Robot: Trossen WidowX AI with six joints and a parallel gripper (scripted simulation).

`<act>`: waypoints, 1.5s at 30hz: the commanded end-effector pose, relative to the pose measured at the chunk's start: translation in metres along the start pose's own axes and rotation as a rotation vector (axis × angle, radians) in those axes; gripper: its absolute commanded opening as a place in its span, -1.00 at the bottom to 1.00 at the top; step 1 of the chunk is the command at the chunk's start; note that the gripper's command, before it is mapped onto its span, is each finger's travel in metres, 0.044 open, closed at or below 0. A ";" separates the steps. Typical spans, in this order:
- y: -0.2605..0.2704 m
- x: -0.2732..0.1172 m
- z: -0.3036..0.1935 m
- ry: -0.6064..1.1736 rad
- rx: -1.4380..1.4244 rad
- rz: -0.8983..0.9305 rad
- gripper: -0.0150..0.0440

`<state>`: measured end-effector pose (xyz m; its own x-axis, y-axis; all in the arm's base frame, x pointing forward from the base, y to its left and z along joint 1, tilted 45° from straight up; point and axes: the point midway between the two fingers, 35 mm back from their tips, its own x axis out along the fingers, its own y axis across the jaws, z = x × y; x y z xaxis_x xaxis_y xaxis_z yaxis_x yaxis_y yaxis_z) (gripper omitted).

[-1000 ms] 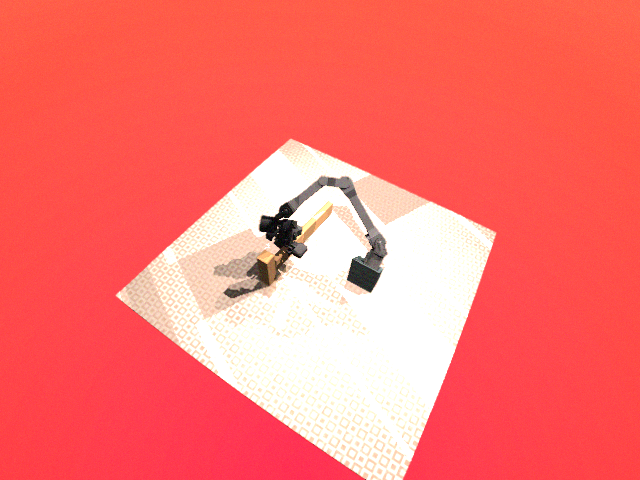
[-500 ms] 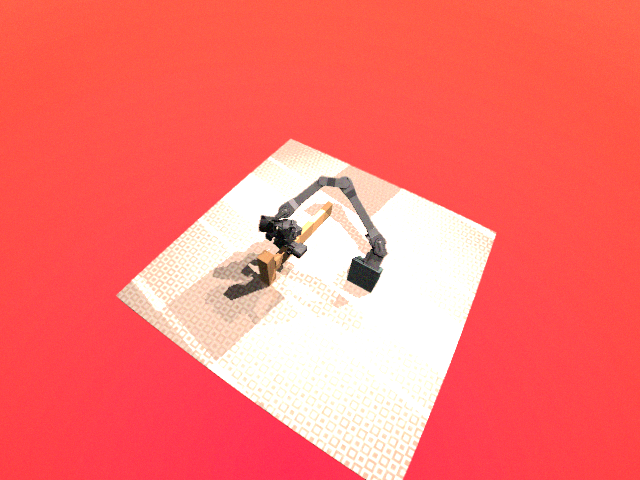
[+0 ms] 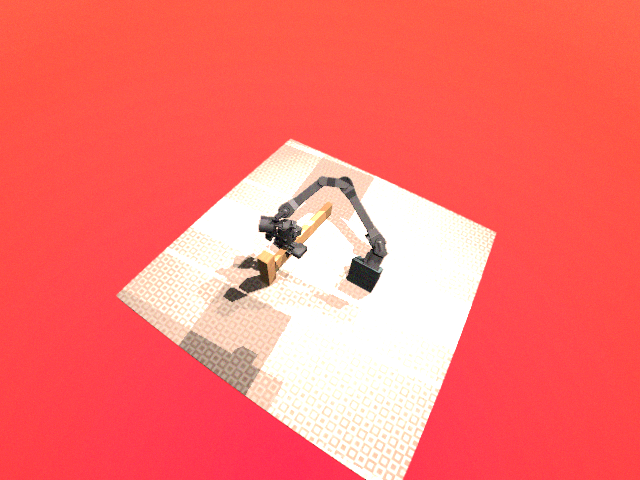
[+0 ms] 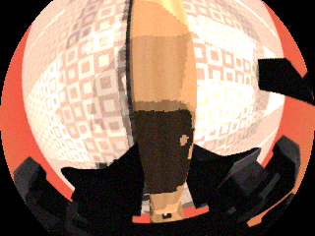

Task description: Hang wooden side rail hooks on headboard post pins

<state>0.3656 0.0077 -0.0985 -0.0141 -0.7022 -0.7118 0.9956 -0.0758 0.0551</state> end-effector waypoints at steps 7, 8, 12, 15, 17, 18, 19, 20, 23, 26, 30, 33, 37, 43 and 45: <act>0.000 -0.003 -0.005 0.006 -0.003 0.011 -0.49; 0.000 -0.004 -0.005 0.006 -0.003 0.011 -0.49; 0.000 -0.004 -0.005 0.006 -0.003 0.011 -0.49; 0.000 -0.004 -0.006 0.006 -0.003 0.011 -0.49; 0.000 -0.004 -0.006 0.006 -0.003 0.011 -0.49; 0.000 -0.004 -0.006 0.006 -0.003 0.011 -0.49; 0.000 -0.004 -0.006 0.006 -0.003 0.011 -0.49; 0.001 -0.004 -0.006 0.006 -0.003 0.011 -0.49; 0.001 -0.005 -0.006 0.006 -0.003 0.011 -0.49; 0.001 -0.005 -0.006 0.006 -0.003 0.011 -0.49; 0.001 -0.005 -0.007 0.006 -0.003 0.011 -0.49; 0.001 -0.006 -0.007 0.006 -0.003 0.011 -0.49; 0.001 -0.005 -0.008 0.006 -0.003 0.011 -0.49; 0.000 -0.005 -0.008 0.006 -0.003 0.011 -0.49; 0.000 -0.004 -0.008 0.006 -0.003 0.011 -0.49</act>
<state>0.3658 0.0106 -0.1012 -0.0156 -0.7022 -0.7118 0.9956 -0.0766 0.0538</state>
